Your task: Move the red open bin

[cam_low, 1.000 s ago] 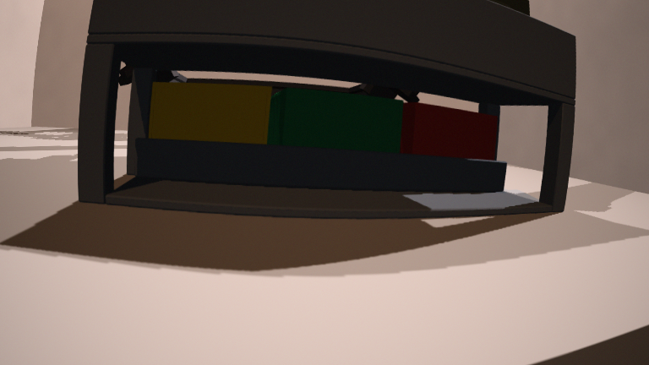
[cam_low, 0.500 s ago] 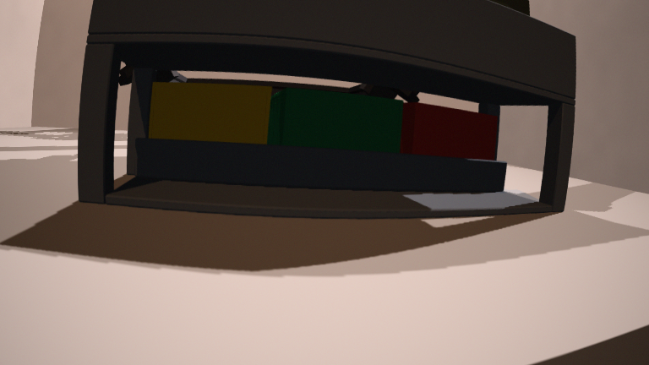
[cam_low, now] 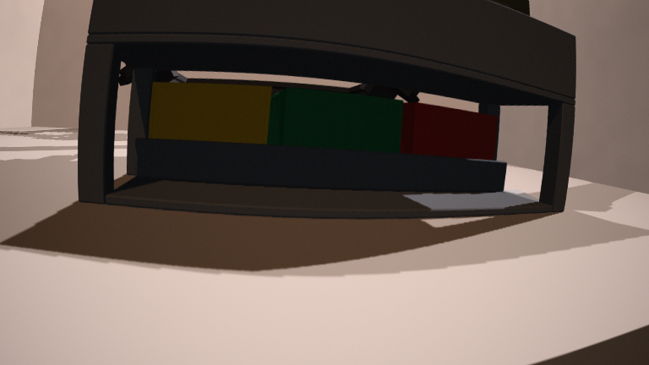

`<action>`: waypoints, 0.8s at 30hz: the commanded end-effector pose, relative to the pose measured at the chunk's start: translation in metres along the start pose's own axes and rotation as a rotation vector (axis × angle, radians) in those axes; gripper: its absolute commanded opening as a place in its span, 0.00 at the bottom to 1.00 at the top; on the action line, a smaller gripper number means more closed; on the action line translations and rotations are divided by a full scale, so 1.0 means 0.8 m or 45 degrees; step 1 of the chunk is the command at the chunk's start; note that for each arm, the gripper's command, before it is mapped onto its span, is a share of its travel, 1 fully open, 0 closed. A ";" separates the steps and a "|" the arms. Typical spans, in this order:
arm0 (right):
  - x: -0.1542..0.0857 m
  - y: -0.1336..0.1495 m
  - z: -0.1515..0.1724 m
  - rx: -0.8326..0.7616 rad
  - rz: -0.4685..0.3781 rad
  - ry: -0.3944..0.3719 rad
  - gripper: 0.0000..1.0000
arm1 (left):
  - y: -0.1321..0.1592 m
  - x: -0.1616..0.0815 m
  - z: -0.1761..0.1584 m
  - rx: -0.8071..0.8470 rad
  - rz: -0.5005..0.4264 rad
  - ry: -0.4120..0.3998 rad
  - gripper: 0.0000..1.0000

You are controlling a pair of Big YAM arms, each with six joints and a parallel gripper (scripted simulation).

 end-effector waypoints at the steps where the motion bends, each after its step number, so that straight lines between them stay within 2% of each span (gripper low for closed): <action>1: -0.011 -0.019 -0.010 0.000 -0.056 0.028 1.00 | -0.004 -0.002 0.025 -0.030 -0.022 -0.021 0.00; 24: -0.011 -0.019 -0.010 0.000 -0.056 0.028 1.00 | -0.005 -0.001 0.026 -0.032 -0.023 -0.021 0.00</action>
Point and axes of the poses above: on each arm, the point where the finger pads meet when closed, its own x axis out along the fingers, its own z axis across the jaws, y = z × x, the point moved 2 cm from there along -x, back along the fingers, and after that the axes turned 13 degrees about -x, right-handed, at the moved point
